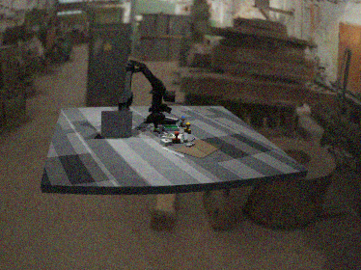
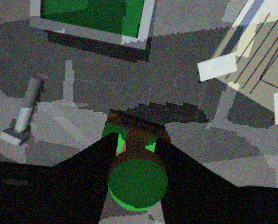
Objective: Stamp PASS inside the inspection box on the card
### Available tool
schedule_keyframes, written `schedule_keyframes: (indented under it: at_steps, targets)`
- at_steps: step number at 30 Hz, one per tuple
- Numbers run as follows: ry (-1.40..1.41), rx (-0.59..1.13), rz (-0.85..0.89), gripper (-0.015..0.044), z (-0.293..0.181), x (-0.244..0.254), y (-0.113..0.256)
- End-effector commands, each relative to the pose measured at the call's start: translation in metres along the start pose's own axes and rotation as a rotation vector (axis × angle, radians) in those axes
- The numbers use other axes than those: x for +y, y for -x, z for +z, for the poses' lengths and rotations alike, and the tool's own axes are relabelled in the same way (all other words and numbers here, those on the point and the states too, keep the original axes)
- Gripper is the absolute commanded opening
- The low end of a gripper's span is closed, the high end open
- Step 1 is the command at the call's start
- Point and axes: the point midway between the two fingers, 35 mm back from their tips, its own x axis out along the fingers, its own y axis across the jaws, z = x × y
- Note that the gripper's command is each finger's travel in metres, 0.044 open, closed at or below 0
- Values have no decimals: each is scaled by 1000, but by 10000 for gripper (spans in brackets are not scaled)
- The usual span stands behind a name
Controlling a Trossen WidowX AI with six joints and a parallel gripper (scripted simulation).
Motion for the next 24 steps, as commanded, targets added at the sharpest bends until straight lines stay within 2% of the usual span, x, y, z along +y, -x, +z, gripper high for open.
schedule_keyframes:
  at_steps: [1,24]
  targets:
    - [0,0,-1,0,0,0,1]
    - [0,-1,-6,0,2,-1,11]
